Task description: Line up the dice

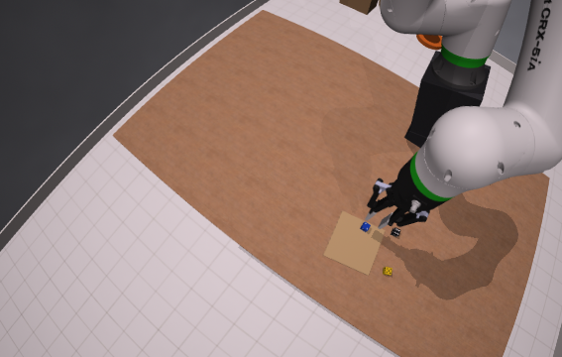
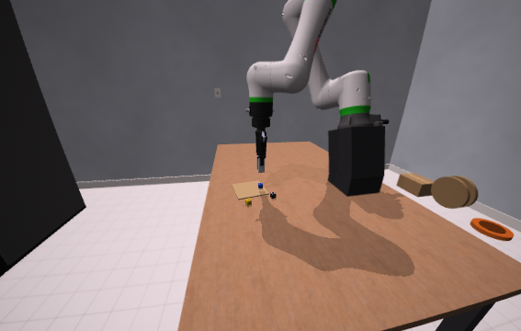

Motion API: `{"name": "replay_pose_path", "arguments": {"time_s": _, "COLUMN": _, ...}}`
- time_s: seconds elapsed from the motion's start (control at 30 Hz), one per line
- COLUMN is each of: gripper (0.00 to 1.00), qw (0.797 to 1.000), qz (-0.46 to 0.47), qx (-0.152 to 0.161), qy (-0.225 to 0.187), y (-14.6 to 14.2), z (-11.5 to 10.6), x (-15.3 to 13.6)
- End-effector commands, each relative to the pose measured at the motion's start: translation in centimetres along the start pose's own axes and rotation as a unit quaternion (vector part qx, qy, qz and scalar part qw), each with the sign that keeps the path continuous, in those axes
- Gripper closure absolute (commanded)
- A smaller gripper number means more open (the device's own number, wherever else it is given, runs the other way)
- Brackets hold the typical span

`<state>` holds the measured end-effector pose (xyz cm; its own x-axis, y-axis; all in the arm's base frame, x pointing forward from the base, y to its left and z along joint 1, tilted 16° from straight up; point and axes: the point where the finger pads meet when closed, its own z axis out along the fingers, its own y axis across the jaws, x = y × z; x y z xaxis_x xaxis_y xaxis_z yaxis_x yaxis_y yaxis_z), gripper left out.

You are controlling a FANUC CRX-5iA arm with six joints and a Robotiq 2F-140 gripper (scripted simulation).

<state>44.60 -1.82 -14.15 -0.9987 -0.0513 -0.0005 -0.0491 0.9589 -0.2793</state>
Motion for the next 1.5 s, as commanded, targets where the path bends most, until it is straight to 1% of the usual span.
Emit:
{"name": "replay_pose_path", "arguments": {"time_s": 0.0, "gripper": 0.79, "qw": 1.0, "qz": 0.0, "qx": 0.0, "qy": 0.0, "y": 0.0, "z": -0.6, "x": 0.0}}
{"name": "replay_pose_path", "arguments": {"time_s": 0.07, "gripper": 0.79, "qw": 1.0, "qz": 0.0, "qx": 0.0, "qy": 0.0, "y": 0.0, "z": -0.6, "x": 0.0}}
{"name": "replay_pose_path", "arguments": {"time_s": 0.1, "gripper": 0.0, "qw": 1.0, "qz": 0.0, "qx": 0.0, "qy": 0.0, "y": 0.0, "z": -0.6, "x": 0.0}}
{"name": "replay_pose_path", "arguments": {"time_s": 0.9, "gripper": 0.0, "qw": 1.0, "qz": 0.011, "qx": 0.0, "qy": 0.0, "y": 0.2, "z": -0.6, "x": -0.2}}
{"name": "replay_pose_path", "arguments": {"time_s": 0.97, "gripper": 0.0, "qw": 0.999, "qz": 0.043, "qx": 0.0, "qy": 0.0, "y": 0.8, "z": -0.6, "x": -0.7}}
{"name": "replay_pose_path", "arguments": {"time_s": 1.07, "gripper": 0.0, "qw": 0.993, "qz": 0.119, "qx": 0.0, "qy": 0.0, "y": 2.2, "z": -0.4, "x": -1.8}}
{"name": "replay_pose_path", "arguments": {"time_s": 1.13, "gripper": 0.0, "qw": 0.991, "qz": 0.137, "qx": 0.0, "qy": 0.0, "y": 2.5, "z": -0.4, "x": -2.0}}
{"name": "replay_pose_path", "arguments": {"time_s": 1.17, "gripper": 0.0, "qw": 0.986, "qz": 0.165, "qx": 0.0, "qy": 0.0, "y": 3.1, "z": -0.3, "x": -2.4}}
{"name": "replay_pose_path", "arguments": {"time_s": 1.3, "gripper": 0.0, "qw": 0.975, "qz": 0.223, "qx": 0.0, "qy": 0.0, "y": 4.2, "z": -0.2, "x": -3.2}}
{"name": "replay_pose_path", "arguments": {"time_s": 1.37, "gripper": 0.0, "qw": 0.966, "qz": 0.259, "qx": 0.0, "qy": 0.0, "y": 5.0, "z": -0.1, "x": -3.7}}
{"name": "replay_pose_path", "arguments": {"time_s": 1.47, "gripper": 0.0, "qw": 0.963, "qz": 0.269, "qx": 0.0, "qy": 0.0, "y": 5.1, "z": -0.1, "x": -3.8}}
